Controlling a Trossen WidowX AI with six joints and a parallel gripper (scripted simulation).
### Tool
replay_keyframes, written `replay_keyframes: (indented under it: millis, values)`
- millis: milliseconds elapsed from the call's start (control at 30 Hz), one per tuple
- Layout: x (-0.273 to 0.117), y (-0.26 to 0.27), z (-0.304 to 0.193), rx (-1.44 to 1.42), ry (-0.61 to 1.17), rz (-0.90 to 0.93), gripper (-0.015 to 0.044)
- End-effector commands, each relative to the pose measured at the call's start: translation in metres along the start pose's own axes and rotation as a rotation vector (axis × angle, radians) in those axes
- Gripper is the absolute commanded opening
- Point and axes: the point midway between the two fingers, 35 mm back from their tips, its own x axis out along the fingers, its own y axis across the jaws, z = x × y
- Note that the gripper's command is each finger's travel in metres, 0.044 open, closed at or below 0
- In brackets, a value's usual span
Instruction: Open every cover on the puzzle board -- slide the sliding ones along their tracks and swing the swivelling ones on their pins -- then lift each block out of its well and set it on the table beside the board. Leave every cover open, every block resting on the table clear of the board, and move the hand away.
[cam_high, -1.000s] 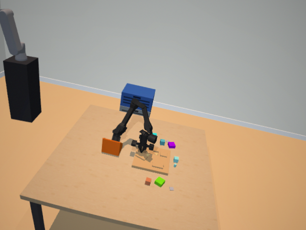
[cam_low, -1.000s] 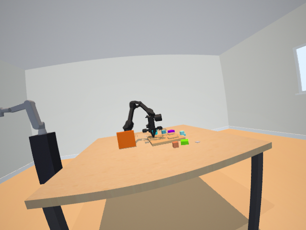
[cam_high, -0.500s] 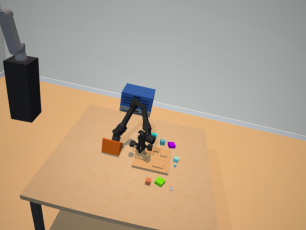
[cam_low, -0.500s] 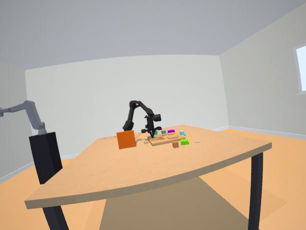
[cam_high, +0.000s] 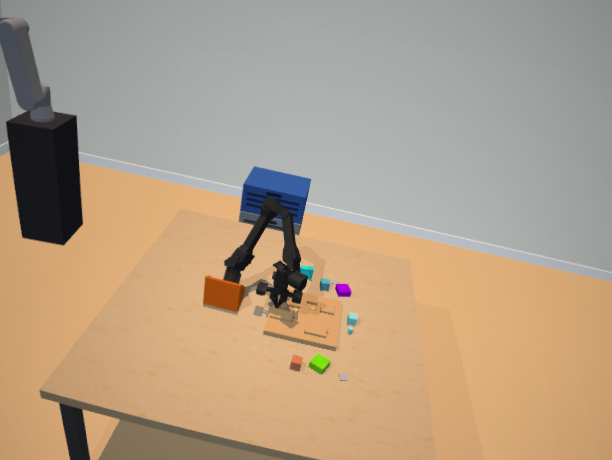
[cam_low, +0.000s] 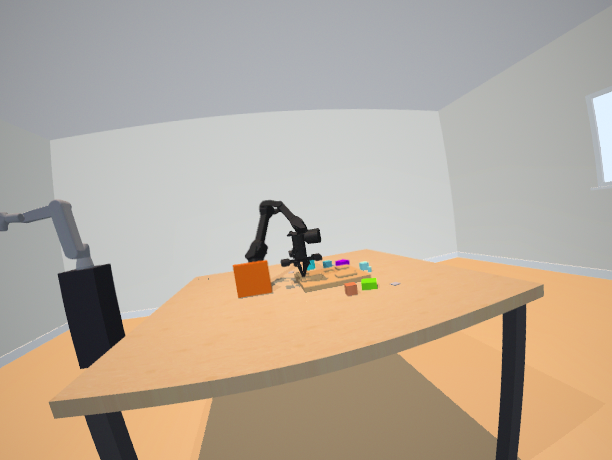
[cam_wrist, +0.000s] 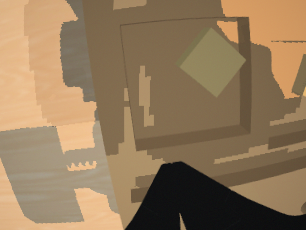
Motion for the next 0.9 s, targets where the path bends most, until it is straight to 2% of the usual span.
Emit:
replay_keyframes:
  millis: [0,867]
  values:
    - [-0.003,0.002,-0.002,0.001,0.000,0.009,0.0000]
    - [-0.036,0.001,-0.003,0.001,0.003,0.010,0.0000]
